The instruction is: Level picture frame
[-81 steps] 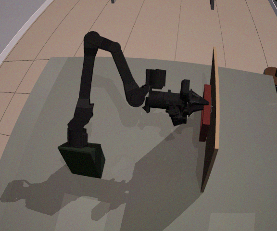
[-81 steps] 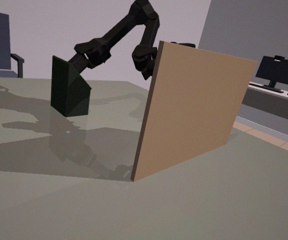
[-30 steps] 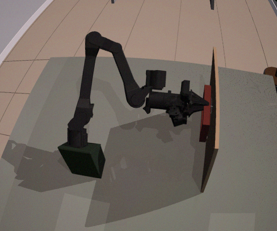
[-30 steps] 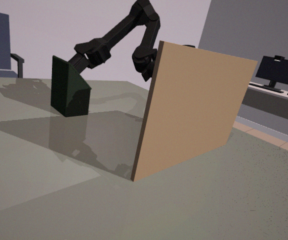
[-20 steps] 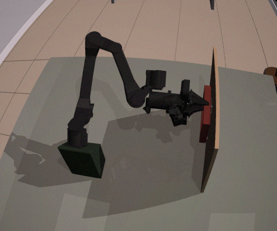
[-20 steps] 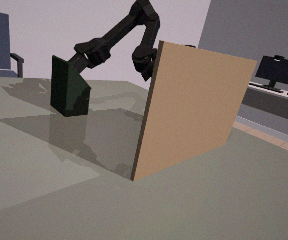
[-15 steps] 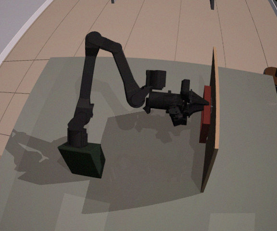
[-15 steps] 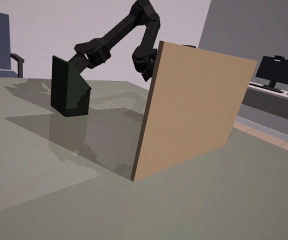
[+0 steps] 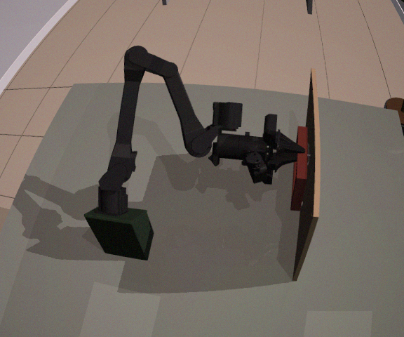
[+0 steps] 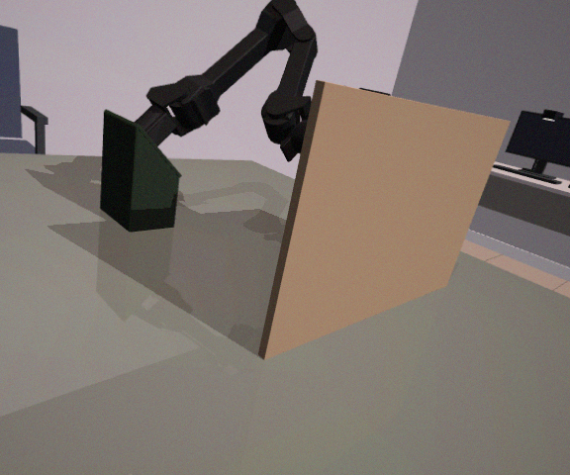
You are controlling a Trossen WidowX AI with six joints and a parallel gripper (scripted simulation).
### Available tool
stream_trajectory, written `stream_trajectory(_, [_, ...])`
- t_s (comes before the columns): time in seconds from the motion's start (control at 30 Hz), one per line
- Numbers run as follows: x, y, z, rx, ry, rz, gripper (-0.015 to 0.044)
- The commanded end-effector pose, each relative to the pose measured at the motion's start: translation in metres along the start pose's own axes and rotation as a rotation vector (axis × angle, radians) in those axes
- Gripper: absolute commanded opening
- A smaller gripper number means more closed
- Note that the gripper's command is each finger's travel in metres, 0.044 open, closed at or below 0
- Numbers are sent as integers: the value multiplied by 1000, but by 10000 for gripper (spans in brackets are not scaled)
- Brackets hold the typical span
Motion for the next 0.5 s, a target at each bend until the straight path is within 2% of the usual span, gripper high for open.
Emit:
stream_trajectory(0.0, [0, 0, 0, 0, 0, 0, 26])
stream_trajectory(0.3, [0, 0, 0, 0, 0, 0, 260])
stream_trajectory(0.47, [-2, 0, 7, 0, 0, -10, 260])
Point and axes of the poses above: the point midway between the two fingers, 35 mm back from their tips, its own z axis back along the fingers, its own y axis across the jaws, x = y × z, the point moved 2 cm from there along z, back along the fingers, and after that the axes turned 13 degrees about -z, right-handed, at the moved point
